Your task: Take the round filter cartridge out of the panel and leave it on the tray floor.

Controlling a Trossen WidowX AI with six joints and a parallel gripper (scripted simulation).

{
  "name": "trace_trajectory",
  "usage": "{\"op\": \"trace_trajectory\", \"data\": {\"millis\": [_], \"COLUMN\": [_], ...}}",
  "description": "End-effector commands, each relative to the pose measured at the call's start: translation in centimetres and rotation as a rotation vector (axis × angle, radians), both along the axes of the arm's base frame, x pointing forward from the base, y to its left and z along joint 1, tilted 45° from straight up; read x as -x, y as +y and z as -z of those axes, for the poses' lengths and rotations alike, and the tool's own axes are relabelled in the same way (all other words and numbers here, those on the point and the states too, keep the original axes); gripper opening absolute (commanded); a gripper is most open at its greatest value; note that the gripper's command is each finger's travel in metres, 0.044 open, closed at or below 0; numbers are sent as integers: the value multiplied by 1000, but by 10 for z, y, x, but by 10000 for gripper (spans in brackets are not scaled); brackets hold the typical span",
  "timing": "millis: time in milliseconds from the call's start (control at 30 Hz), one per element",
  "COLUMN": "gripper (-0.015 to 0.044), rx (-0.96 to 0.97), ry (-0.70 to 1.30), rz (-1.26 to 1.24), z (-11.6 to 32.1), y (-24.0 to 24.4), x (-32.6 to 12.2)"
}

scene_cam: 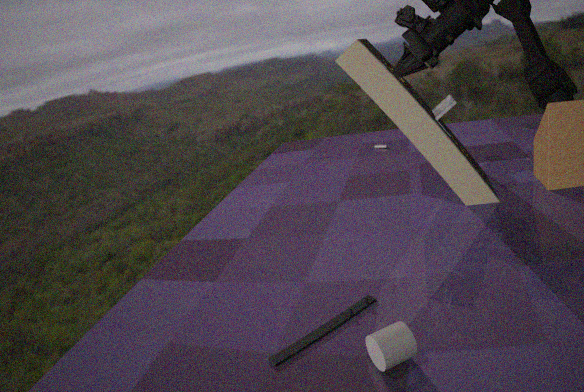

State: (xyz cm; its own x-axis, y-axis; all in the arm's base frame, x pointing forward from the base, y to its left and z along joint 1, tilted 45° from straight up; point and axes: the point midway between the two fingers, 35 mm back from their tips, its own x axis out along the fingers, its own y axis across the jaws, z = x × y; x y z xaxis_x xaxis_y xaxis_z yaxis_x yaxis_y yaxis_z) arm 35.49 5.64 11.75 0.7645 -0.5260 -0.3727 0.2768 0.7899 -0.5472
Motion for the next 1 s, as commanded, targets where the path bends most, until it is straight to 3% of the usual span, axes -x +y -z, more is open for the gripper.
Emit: {"op": "trace_trajectory", "data": {"millis": [0,300,967], "gripper": [0,0,0], "rx": [124,347,251], "ry": [101,255,201], "rz": [-63,-174,-128], "z": [3,3,-23], "y": [-4,-4,35], "x": [-4,-4,51]}}
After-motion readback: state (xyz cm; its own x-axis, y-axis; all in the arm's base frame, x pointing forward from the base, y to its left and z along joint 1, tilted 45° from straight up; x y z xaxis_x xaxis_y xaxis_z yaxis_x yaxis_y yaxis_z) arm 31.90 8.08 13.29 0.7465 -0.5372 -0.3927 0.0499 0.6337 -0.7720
